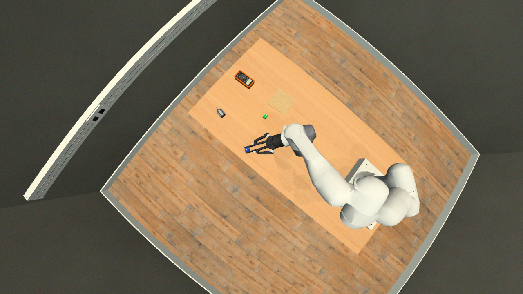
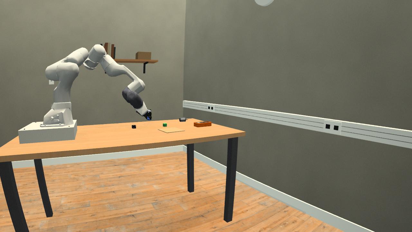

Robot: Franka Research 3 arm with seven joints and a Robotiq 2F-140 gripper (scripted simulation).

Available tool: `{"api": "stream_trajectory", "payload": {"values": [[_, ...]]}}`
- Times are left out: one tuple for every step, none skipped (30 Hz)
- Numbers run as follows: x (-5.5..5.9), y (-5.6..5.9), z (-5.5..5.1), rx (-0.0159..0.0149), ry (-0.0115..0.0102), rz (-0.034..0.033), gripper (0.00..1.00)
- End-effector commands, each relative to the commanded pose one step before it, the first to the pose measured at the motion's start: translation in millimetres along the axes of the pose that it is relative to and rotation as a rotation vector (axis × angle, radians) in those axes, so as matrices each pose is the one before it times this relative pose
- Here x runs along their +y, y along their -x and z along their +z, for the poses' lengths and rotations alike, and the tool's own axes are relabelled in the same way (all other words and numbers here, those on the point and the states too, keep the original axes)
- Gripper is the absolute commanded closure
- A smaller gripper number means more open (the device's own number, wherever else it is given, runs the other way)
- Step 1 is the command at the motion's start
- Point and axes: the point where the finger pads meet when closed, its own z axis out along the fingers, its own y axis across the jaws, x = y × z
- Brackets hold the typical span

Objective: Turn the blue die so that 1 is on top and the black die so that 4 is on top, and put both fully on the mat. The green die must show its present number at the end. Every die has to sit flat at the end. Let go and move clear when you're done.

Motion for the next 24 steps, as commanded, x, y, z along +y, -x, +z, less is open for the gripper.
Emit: {"api": "stream_trajectory", "payload": {"values": [[0.54,-3.21,5.04,-0.01219,0.00193,-0.01907,0.79],[0.0,-1.41,0.74,0.0,0.0,0.0,0.79],[0.0,-1.14,0.6,0.0,0.0,0.0,0.79],[0.0,-0.87,0.46,0.0,0.0,0.0,0.79],[0.0,-0.62,0.33,0.0,0.0,0.0,0.79],[0.0,-0.4,0.21,0.0,0.0,0.0,0.79],[0.0,-0.22,0.11,0.0,0.0,0.0,0.79],[0.0,-0.09,0.04,0.0,0.0,0.0,0.79],[0.0,-0.01,0.01,0.0,0.0,0.0,0.79],[0.0,0.0,0.0,0.0,0.0,0.0,0.79],[0.0,0.0,0.0,0.0,0.0,0.0,0.79],[0.0,0.0,0.0,0.0,0.0,0.0,0.79],[0.0,0.0,0.0,0.0,0.0,0.0,0.79],[0.0,0.0,0.0,0.0,0.0,0.0,0.79],[0.0,0.0,0.0,0.0,0.0,0.0,0.79],[0.0,0.0,0.0,0.0,0.0,0.0,0.79],[0.0,0.0,0.0,0.0,0.0,0.0,0.79],[0.0,0.0,0.0,0.0,0.0,0.0,0.79],[0.0,0.0,0.0,0.0,0.0,0.0,0.79],[0.0,0.0,0.0,0.0,0.0,0.0,0.79],[0.0,0.0,0.0,0.0,0.0,0.0,0.79],[0.0,0.0,0.0,0.0,0.0,0.0,0.79],[0.0,0.0,0.0,0.0,0.0,0.0,0.79],[0.0,0.0,0.0,0.0,0.0,0.0,0.79]]}}
